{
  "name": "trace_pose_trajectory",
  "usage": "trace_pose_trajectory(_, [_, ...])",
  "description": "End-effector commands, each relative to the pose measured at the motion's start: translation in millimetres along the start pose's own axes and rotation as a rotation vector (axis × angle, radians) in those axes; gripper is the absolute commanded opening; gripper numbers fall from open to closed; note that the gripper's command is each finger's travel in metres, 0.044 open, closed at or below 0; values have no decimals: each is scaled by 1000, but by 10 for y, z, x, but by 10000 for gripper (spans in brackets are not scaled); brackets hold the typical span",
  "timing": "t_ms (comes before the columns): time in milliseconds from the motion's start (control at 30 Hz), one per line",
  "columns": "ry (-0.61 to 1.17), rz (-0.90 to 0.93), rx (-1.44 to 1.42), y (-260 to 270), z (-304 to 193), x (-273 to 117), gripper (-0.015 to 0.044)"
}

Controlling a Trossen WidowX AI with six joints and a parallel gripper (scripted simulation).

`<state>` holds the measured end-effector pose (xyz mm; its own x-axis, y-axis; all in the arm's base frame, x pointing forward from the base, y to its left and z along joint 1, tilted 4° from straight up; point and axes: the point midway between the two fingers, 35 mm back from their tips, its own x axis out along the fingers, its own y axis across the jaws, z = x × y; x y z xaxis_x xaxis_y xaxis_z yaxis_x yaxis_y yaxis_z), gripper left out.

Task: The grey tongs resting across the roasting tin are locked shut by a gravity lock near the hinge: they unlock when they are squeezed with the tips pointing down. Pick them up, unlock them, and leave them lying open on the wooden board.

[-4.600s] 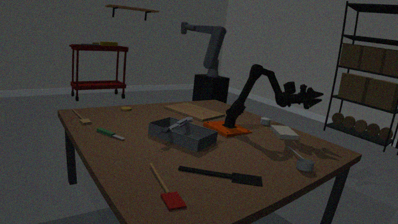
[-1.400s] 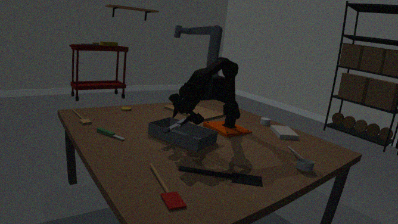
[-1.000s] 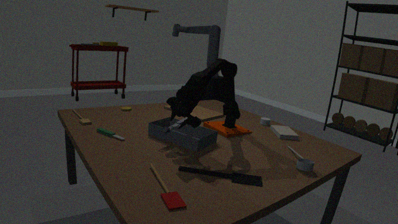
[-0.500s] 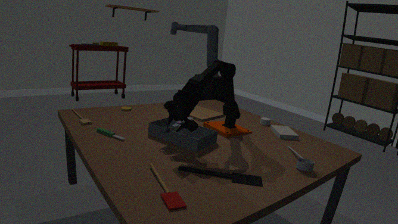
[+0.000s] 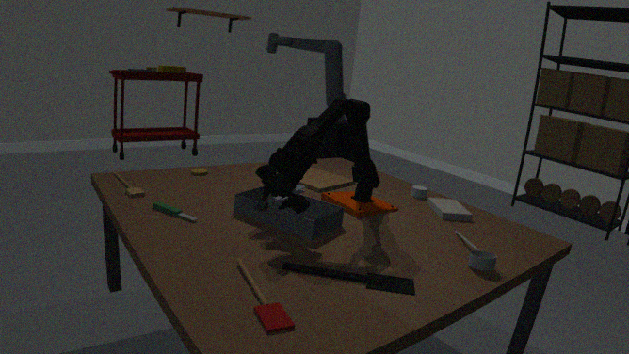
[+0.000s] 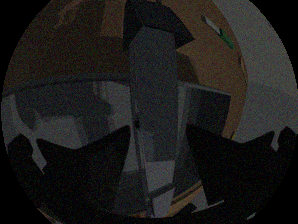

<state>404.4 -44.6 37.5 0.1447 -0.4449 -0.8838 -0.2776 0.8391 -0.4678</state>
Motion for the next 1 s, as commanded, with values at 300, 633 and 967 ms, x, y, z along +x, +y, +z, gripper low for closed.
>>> trace_pose_trajectory(300, [0, 0, 0, 0, 0, 0, 76])
trace_pose_trajectory(633, [0, 0, 0, 0, 0, 0, -89])
trace_pose_trajectory(967, [2, 4, -8, -385, 7, -660, -150])
